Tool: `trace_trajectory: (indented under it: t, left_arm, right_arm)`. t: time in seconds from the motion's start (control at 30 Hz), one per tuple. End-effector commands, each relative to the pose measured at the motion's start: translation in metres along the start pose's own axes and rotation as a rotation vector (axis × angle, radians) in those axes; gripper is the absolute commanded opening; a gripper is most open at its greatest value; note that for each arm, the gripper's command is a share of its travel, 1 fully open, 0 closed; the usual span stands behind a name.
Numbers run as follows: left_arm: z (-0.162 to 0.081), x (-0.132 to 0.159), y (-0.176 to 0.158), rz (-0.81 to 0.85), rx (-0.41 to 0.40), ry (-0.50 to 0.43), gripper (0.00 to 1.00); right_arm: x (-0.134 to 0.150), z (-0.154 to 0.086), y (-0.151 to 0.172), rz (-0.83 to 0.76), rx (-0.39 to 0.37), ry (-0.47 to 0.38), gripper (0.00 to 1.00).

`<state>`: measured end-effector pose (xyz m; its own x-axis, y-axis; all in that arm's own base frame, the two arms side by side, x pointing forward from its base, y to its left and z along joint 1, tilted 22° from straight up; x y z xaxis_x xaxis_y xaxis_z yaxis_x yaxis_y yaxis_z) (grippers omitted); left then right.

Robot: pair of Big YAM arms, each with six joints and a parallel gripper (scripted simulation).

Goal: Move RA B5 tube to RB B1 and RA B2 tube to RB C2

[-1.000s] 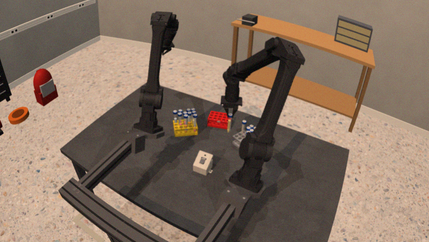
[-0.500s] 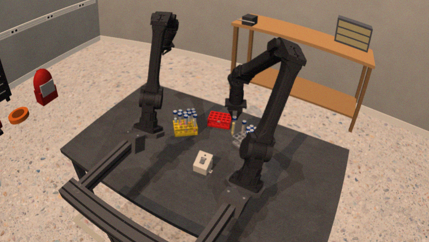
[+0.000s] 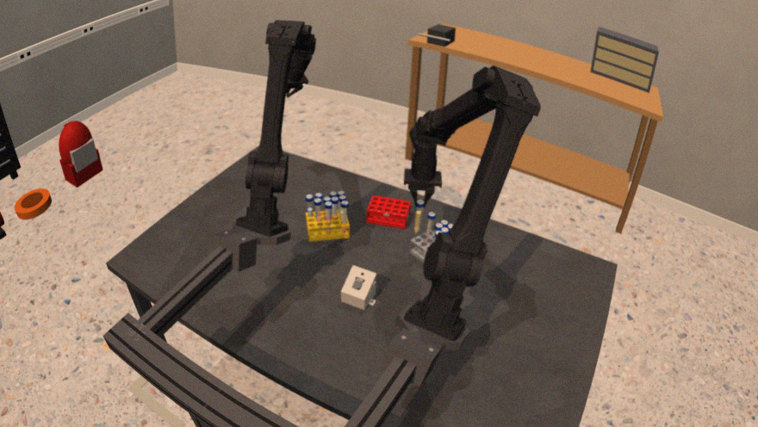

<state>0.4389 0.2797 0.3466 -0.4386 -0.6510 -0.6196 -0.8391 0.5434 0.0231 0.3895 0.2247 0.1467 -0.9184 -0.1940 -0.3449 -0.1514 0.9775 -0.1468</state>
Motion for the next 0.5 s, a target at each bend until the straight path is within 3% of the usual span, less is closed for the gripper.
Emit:
trace_trajectory:
  t: [0.0, 0.47]
  left_arm:
    - [-0.013, -0.014, -0.001, -0.013, 0.014, -0.035, 0.30]
    - [-0.013, -0.014, -0.001, -0.013, 0.014, -0.035, 0.30]
  right_arm:
    - [-0.024, -0.008, -0.001, 0.000, -0.007, -0.018, 0.00]
    - [-0.041, -0.009, -0.012, -0.001, -0.007, -0.019, 0.00]
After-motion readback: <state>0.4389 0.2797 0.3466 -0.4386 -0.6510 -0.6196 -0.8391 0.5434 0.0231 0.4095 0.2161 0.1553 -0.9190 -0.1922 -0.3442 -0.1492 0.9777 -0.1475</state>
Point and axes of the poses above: on each arm, the point where the finger pads meet when closed, its own z axis out along the fingers, its own y axis across the jaws, x = y × z, the point moved 4 cm from there along -z, back along the fingers, and after that the axes turned 13 degrees about z, right-handed, at the moved point
